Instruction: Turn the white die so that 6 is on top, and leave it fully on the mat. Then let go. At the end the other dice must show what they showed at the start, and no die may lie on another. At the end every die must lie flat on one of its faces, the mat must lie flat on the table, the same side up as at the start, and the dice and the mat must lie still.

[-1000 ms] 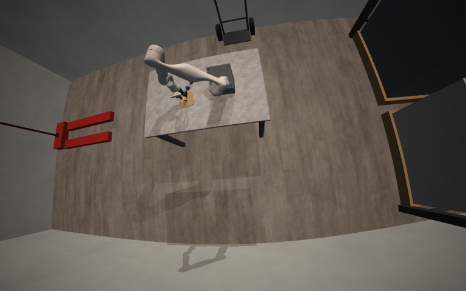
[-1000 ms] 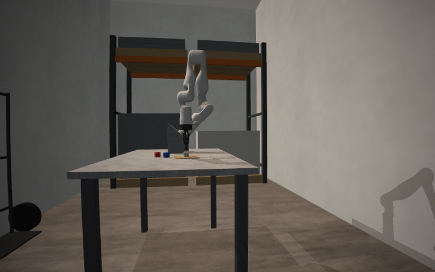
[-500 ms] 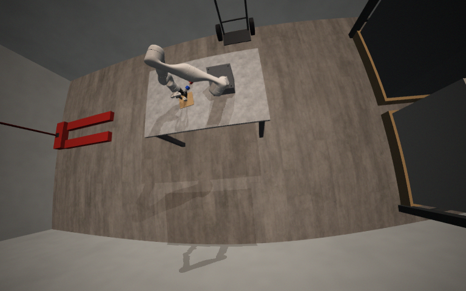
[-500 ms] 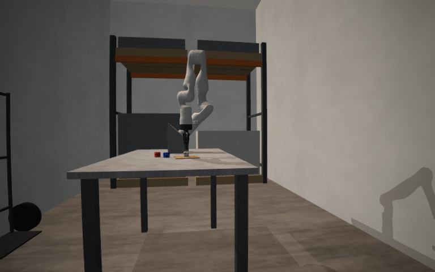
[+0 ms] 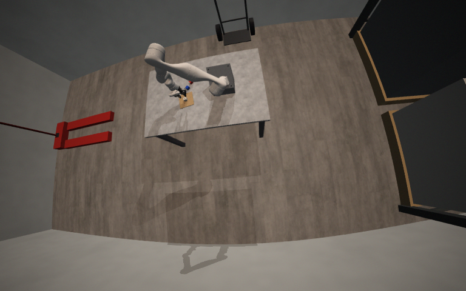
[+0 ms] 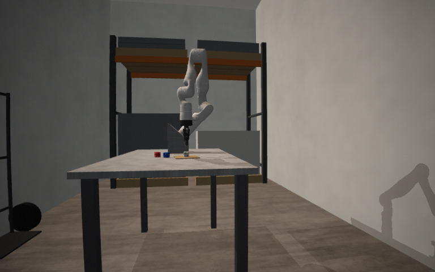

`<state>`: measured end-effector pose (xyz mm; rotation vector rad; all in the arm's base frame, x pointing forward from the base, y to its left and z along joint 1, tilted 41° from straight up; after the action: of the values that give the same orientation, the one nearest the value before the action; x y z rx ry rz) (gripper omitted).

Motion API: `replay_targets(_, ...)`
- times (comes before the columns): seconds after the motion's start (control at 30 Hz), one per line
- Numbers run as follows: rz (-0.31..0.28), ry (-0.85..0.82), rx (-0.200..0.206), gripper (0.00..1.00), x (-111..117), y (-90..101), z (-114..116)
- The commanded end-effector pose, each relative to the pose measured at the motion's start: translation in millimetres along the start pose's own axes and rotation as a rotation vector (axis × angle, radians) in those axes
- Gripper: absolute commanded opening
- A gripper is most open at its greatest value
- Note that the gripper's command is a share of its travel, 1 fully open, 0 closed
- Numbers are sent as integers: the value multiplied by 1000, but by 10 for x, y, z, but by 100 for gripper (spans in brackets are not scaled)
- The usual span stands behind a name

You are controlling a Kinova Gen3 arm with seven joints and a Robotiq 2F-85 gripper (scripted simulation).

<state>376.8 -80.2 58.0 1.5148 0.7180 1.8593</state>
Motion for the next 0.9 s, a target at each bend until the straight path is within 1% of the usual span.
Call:
replay_targets(0.0,-11,-1,-10,46,-23,109,18)
replay_targets(0.13,-11,-1,-10,46,-23,147,17)
replay_targets(0.37,-16,-1,-8,46,-19,147,18)
replay_targets(0.43,-30,-2,-2,46,-6,140,18)
replay_targets(0.53,-71,-5,14,46,32,122,22)
replay_targets(0.67,-151,-7,35,46,109,104,35)
replay_targets(0.77,-209,-5,43,46,169,103,51)
replay_targets(0.87,-250,-3,45,46,214,108,66)
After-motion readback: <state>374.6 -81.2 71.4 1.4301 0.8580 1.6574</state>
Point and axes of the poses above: the point where the finger pads meet when closed, its own y axis back along the fingers, its own z axis across the jaws, x = y × z, the point moved 9 cm from there along y, back along the fingers, and after that the axes turned 12 degrees about y, right-handed, at the moved point
